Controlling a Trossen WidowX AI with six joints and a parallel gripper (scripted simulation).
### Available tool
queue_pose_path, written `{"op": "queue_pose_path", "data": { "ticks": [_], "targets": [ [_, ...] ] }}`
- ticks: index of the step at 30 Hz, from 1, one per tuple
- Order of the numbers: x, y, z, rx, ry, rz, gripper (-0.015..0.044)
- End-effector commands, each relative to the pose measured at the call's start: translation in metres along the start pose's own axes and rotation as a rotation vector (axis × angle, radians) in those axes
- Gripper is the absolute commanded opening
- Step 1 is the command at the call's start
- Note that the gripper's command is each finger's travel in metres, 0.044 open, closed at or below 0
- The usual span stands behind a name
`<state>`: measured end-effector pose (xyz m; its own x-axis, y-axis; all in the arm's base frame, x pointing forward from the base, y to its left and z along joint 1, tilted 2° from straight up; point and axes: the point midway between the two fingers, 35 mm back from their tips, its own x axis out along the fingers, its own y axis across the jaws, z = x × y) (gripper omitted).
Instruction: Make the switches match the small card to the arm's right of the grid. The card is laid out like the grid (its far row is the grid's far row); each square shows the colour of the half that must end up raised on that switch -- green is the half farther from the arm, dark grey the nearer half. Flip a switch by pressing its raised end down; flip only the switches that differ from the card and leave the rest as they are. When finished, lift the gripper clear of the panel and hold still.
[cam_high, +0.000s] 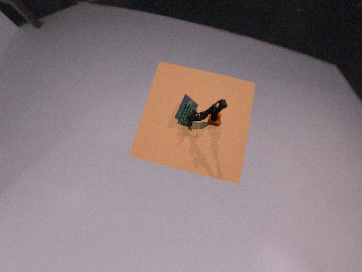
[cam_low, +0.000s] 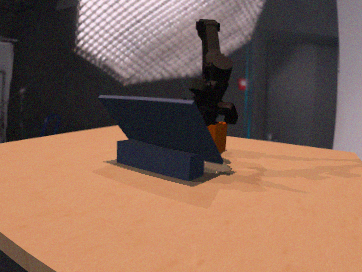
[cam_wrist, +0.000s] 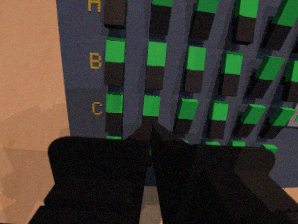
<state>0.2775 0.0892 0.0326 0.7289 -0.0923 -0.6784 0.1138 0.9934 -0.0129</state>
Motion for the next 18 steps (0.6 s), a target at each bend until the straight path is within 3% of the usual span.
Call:
{"op": "queue_pose_path", "data": {
  "ticks": [1,14,18],
  "targets": [
    [0.001,0.001,-0.001,-0.004,0.003,0.003,0.0],
    [0.003,0.001,-0.001,-0.004,0.003,0.003,0.0],
    [-0.02,0.003,0.002,0.0,0.013,0.002,0.0]
  ]
}}
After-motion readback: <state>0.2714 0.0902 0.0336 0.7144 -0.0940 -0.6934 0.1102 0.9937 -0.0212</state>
